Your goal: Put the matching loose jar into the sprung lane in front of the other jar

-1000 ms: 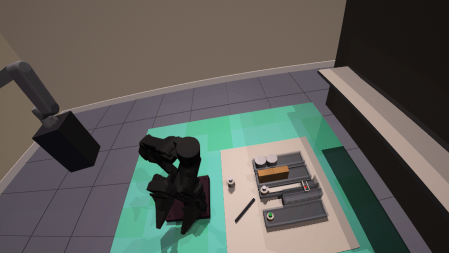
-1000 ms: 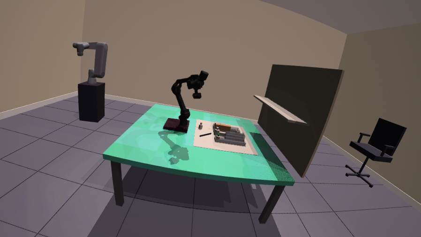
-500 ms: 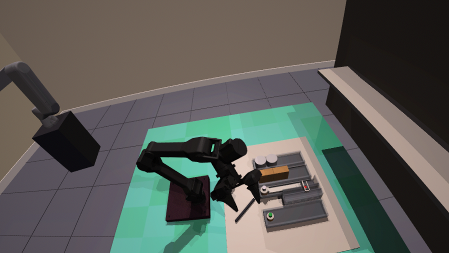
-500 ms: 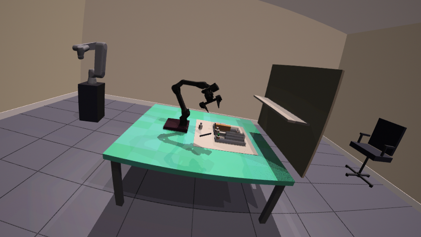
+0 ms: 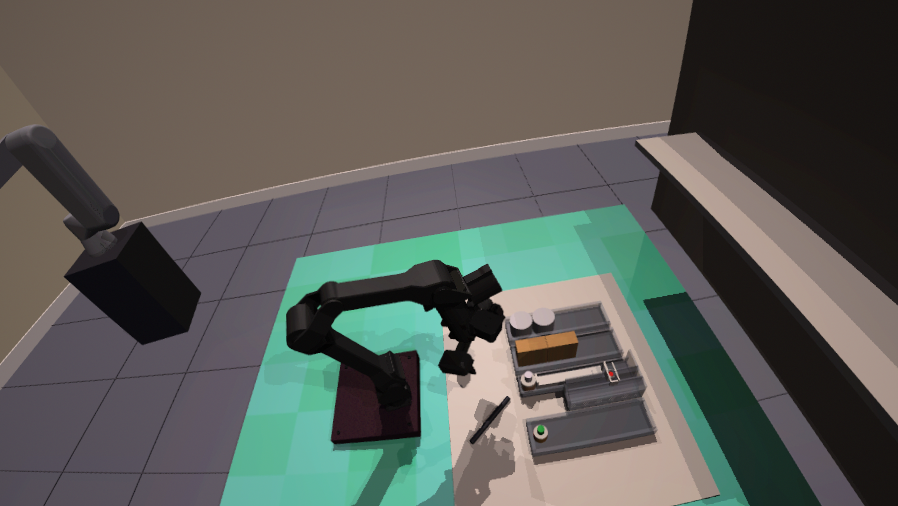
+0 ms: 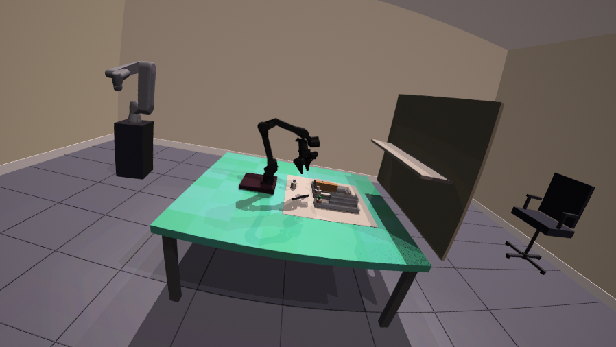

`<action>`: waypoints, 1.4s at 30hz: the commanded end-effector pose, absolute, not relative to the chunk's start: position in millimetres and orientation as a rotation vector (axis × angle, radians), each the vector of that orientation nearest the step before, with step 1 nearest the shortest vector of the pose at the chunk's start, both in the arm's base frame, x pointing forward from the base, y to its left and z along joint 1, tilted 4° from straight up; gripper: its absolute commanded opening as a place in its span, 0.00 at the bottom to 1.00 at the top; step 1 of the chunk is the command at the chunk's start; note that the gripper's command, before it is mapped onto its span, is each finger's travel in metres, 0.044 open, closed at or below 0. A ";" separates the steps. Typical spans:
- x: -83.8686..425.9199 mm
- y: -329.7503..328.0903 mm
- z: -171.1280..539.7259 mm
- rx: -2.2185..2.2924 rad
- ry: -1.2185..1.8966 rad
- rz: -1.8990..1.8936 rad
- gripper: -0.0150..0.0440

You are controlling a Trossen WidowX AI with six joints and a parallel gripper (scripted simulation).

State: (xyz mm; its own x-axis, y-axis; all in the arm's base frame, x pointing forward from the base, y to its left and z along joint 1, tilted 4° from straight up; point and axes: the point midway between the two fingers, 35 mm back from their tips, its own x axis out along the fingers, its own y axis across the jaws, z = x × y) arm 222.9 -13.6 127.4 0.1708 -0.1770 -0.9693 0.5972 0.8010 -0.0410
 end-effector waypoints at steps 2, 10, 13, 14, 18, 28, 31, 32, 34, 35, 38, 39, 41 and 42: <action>184.7 41.6 96.5 0.134 1.602 -0.170 1.00; 185.4 41.1 96.3 0.132 1.604 -0.167 1.00; 185.4 41.1 96.3 0.132 1.604 -0.167 1.00; 185.5 41.1 94.4 0.132 1.604 -0.167 1.00; 184.4 40.3 64.5 0.132 1.604 -0.167 1.00; 184.8 39.1 48.8 0.132 1.604 -0.167 1.00; 184.7 39.0 47.6 0.132 1.604 -0.167 1.00; 184.7 39.0 47.3 0.132 1.604 -0.167 1.00; 184.8 39.0 45.2 0.132 1.604 -0.167 1.00; 184.8 39.0 43.6 0.132 1.604 -0.167 1.00; 184.8 39.0 38.8 0.132 1.604 -0.167 1.00; 184.8 39.0 37.2 0.132 1.604 -0.167 1.00; 184.7 38.9 34.0 0.132 1.604 -0.167 1.00; 184.6 38.9 32.4 0.132 1.604 -0.167 1.00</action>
